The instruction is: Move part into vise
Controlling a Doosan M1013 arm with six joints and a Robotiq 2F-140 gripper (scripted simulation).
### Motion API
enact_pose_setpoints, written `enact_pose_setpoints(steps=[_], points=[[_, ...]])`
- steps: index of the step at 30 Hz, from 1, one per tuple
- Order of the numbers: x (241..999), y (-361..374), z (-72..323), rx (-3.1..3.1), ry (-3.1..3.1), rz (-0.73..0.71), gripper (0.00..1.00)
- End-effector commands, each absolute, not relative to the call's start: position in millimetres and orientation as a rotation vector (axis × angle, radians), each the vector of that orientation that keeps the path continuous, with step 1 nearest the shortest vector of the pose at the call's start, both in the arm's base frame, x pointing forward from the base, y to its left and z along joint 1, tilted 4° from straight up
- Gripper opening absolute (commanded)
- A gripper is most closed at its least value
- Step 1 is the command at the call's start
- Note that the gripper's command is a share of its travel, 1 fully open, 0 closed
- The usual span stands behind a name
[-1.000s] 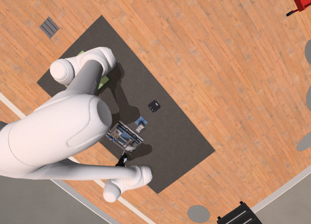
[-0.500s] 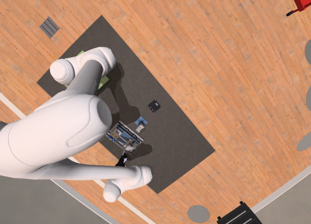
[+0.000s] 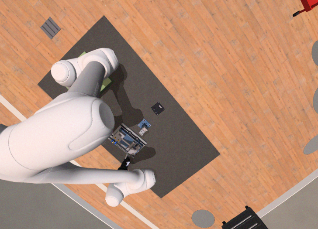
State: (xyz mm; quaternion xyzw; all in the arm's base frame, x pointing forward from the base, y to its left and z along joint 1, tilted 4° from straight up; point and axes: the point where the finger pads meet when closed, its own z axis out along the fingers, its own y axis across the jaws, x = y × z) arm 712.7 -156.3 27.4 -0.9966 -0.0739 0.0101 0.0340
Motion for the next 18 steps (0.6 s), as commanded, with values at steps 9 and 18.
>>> enact_pose_setpoints(steps=[9, 18], points=[[709.6, -153.2, 20.9, -3.062, -0.231, 0.036, 0.0], [709.5, -153.0, 18.5, -3.062, -0.231, 0.036, 0.0]])
